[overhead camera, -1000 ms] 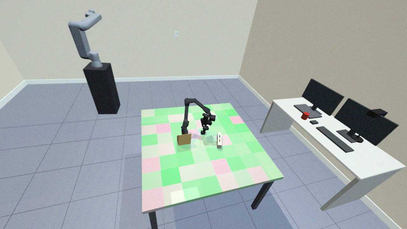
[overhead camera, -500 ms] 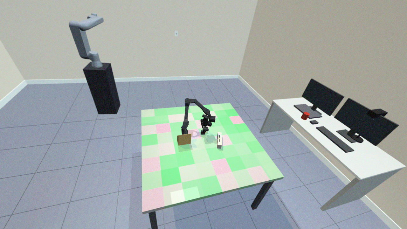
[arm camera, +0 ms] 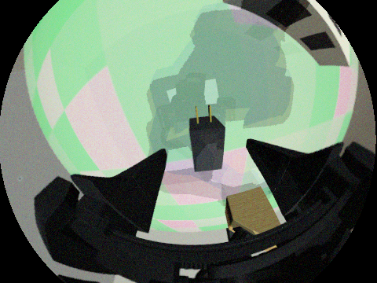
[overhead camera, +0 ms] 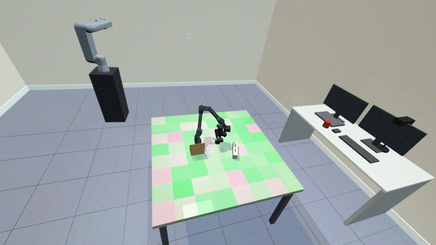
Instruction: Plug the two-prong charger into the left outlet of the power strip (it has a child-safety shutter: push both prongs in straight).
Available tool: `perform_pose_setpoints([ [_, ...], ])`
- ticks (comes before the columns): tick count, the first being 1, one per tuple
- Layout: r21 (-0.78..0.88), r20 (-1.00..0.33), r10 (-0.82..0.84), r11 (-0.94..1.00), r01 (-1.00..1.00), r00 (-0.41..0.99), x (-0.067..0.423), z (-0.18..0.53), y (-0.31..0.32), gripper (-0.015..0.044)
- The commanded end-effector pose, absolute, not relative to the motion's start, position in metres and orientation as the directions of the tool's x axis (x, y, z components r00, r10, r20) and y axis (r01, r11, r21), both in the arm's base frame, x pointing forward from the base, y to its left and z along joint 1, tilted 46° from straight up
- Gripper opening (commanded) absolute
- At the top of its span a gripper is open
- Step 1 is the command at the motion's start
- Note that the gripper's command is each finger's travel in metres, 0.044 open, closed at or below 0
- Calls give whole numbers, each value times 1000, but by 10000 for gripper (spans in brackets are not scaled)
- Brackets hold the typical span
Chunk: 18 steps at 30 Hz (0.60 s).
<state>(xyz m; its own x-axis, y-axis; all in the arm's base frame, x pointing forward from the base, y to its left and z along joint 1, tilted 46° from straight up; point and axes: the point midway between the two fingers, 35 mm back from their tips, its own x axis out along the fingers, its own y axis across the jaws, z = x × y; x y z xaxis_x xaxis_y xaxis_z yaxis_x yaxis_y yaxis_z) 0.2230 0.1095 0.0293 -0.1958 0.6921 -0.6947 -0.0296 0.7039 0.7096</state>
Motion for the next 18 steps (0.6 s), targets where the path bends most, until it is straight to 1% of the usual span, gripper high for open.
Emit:
perform_pose_setpoints([
  [1, 712, -692, 695, 702, -23, -195, 222, 24, 115, 440],
  [12, 713, -690, 697, 700, -23, -196, 219, 15, 125, 440],
  [18, 711, -693, 693, 702, -30, -198, 219, 17, 122, 282],
])
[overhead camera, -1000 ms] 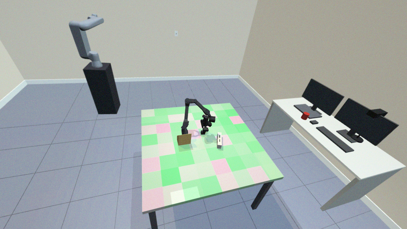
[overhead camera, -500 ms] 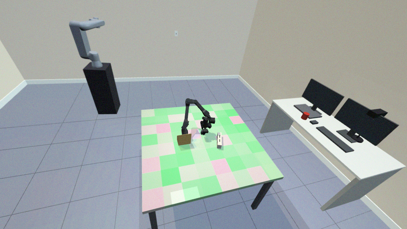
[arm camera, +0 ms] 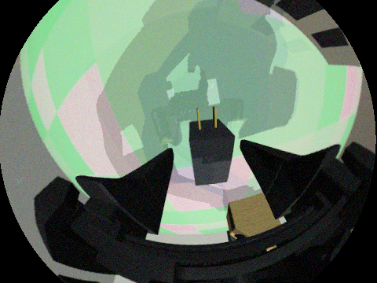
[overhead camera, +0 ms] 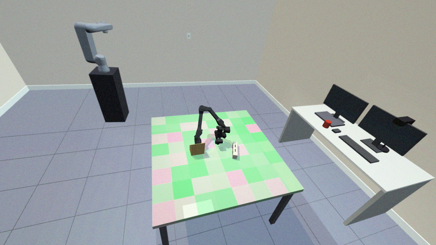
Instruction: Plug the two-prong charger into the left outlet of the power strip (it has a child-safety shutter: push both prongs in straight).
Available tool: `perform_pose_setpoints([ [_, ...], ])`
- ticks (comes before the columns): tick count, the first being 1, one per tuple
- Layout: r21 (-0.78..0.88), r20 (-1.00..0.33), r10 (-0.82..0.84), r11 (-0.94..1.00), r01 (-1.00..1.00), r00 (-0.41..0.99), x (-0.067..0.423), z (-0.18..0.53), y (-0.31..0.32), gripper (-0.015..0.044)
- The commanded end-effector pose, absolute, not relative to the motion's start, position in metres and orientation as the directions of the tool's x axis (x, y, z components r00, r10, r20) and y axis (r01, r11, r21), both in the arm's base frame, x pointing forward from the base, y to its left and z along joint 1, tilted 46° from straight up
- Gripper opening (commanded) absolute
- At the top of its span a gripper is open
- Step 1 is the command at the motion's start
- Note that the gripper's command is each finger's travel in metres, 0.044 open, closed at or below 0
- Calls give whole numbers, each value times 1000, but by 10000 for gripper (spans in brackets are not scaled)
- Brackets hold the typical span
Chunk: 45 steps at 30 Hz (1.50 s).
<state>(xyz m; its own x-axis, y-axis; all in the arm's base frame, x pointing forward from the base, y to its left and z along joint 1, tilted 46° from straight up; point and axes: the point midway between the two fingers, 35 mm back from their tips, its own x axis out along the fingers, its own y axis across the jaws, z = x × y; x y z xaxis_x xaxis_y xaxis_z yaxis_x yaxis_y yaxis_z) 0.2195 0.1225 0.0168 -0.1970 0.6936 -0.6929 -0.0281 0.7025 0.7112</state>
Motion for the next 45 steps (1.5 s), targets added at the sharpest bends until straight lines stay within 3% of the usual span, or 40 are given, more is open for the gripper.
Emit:
perform_pose_setpoints([
  [1, 711, -693, 693, 702, -30, -198, 219, 17, 122, 256],
  [7, 711, -693, 693, 702, -30, -198, 219, 17, 122, 99],
  [12, 711, -693, 693, 702, -30, -198, 219, 17, 122, 65],
  [15, 711, -693, 693, 703, -29, -197, 220, 20, 120, 0],
  [29, 711, -692, 695, 702, -23, -195, 225, 53, 83, 0],
  [45, 706, -690, 697, 707, 26, -195, 237, 37, 79, 0],
])
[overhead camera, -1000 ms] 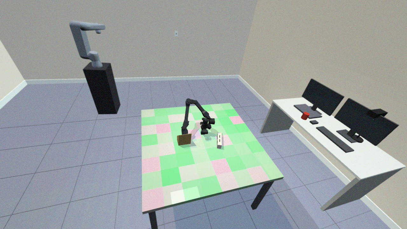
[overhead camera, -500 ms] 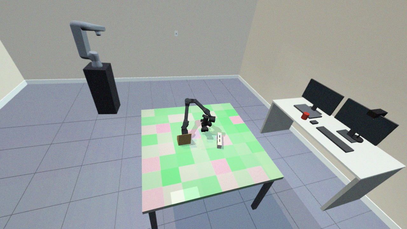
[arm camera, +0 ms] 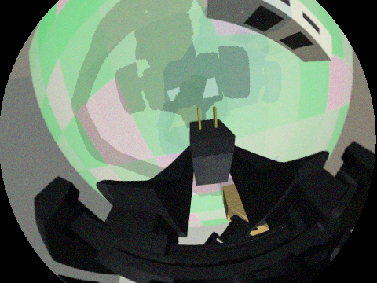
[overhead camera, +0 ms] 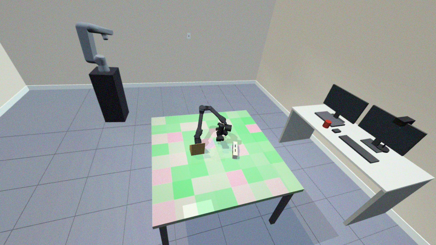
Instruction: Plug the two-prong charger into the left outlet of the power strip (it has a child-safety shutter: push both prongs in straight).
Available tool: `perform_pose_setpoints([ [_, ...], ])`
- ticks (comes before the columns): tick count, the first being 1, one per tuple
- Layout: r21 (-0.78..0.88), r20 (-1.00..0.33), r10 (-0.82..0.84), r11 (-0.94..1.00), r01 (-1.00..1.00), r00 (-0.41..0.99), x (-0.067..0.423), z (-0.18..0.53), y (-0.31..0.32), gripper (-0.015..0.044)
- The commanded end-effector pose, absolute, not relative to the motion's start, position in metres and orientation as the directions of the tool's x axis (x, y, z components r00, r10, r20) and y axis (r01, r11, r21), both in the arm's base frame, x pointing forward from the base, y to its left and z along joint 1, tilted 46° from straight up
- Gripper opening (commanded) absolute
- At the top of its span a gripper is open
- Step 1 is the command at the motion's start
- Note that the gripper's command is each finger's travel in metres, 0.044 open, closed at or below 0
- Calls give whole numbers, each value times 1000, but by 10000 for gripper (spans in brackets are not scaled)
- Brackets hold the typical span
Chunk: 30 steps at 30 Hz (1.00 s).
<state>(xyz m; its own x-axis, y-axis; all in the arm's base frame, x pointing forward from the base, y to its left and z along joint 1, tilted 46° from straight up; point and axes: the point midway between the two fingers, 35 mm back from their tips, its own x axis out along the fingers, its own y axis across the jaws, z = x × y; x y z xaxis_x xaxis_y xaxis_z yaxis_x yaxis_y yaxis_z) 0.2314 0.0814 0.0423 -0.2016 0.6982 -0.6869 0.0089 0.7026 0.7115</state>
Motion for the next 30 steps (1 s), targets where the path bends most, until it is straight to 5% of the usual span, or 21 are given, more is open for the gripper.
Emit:
perform_pose_setpoints([
  [1, 706, -690, 697, 708, 30, -195, 238, 36, 78, 0],
  [30, 685, -686, 702, 712, 154, -194, 263, -12, 68, 0],
])
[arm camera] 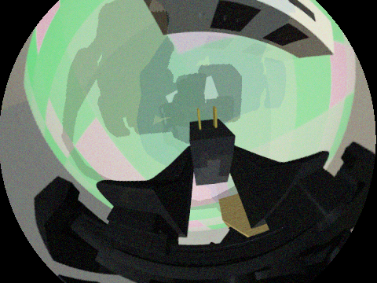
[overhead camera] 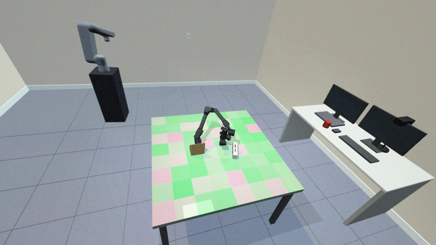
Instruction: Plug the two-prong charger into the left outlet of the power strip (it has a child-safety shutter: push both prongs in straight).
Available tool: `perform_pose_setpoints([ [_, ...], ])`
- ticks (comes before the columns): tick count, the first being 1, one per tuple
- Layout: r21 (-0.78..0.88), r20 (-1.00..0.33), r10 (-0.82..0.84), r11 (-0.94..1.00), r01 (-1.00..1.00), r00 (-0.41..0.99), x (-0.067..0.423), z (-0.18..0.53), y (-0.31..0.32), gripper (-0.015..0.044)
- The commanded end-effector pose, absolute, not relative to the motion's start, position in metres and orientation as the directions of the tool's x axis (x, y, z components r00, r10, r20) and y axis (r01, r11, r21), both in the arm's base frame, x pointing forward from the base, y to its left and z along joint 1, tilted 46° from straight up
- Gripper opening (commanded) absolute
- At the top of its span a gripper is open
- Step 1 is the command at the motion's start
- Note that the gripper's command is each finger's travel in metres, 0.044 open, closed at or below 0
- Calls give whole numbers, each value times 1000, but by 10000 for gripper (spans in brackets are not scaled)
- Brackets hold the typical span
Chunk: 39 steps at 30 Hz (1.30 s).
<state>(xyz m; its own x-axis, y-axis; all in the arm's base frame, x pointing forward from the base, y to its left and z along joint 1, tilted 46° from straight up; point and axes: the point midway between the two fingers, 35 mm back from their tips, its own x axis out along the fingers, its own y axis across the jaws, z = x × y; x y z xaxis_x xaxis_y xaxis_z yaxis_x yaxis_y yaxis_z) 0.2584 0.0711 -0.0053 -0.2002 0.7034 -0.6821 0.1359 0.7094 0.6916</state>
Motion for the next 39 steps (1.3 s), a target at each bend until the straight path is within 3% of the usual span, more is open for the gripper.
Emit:
perform_pose_setpoints([
  [1, 684, -685, 702, 712, 158, -194, 264, -14, 68, 0],
  [39, 673, -684, 704, 710, 208, -192, 296, -41, 61, 0],
])
